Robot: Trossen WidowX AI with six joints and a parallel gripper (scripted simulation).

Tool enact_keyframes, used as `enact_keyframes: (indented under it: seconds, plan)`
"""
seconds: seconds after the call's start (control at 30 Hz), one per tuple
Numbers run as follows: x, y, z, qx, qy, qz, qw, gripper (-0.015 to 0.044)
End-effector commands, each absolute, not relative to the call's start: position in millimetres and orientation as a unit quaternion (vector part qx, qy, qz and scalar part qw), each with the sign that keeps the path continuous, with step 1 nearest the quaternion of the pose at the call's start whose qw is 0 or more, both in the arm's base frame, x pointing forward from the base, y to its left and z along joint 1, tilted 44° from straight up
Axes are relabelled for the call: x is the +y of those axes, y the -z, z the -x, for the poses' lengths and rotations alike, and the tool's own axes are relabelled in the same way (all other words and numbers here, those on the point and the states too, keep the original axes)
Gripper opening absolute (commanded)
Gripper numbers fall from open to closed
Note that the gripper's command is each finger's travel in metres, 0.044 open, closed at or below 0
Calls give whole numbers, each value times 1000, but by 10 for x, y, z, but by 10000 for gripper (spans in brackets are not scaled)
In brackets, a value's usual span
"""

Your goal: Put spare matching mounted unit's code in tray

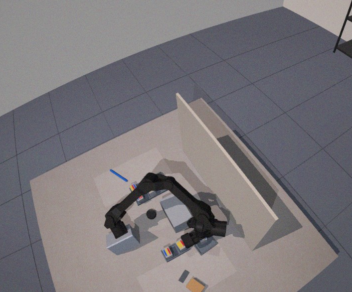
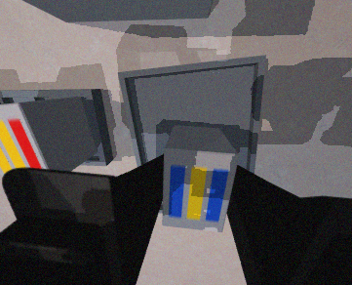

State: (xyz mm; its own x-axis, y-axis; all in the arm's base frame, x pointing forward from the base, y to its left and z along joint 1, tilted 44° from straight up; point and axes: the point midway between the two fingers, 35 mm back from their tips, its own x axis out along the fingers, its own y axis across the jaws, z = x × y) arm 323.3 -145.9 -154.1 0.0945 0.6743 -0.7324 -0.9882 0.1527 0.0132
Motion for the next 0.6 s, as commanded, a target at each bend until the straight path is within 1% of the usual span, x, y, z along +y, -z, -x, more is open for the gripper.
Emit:
enact_keyframes:
  seconds: [0.0, 0.47, 0.5, 0.57]
  plan:
    - [-1465, 1538, -3234, 307, -598, 256, 694, 53]
    - [-1465, 1538, -3234, 307, -598, 256, 694, 420]
    - [-1465, 1538, -3234, 307, -598, 256, 694, 440]
    - [-1549, 1462, -3236, 308, -598, 256, 694, 440]
